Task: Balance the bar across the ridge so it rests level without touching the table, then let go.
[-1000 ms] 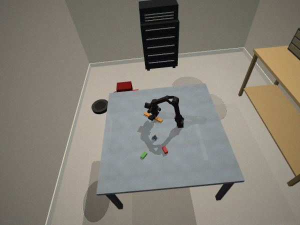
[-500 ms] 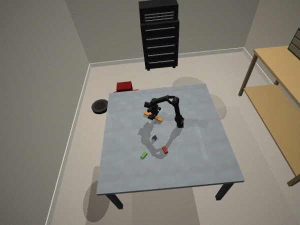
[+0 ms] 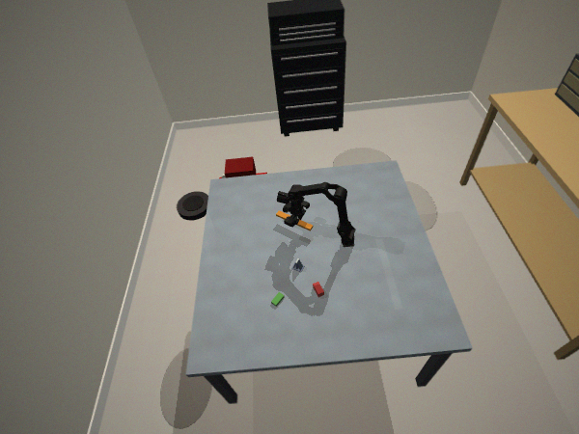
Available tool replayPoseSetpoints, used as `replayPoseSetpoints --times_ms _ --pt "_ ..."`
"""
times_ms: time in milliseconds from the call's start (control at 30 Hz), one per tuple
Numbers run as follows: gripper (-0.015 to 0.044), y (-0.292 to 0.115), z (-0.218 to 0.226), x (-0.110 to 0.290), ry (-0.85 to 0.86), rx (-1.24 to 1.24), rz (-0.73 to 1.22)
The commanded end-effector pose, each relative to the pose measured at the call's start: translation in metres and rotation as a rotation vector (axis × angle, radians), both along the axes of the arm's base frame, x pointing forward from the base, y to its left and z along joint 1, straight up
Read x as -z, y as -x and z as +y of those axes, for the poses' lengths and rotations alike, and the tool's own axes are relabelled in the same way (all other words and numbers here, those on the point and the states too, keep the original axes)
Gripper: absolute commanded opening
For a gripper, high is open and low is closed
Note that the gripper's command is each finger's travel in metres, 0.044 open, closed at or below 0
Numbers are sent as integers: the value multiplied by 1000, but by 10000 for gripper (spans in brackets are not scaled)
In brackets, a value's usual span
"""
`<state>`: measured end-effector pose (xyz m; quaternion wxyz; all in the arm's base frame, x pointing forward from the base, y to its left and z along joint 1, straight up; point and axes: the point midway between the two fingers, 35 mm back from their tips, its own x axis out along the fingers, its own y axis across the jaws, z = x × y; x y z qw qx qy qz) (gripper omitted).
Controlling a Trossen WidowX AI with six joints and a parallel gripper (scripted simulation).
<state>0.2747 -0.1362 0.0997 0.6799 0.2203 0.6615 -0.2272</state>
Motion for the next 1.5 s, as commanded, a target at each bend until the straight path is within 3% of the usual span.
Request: replayPoseSetpoints --times_ms 0,800,1467 --pt "0 -1 0 -14 -1 -3 -7" --pt "0 5 6 -67 -3 -6 -7" --pt "0 -23 77 -67 -10 -38 -10"
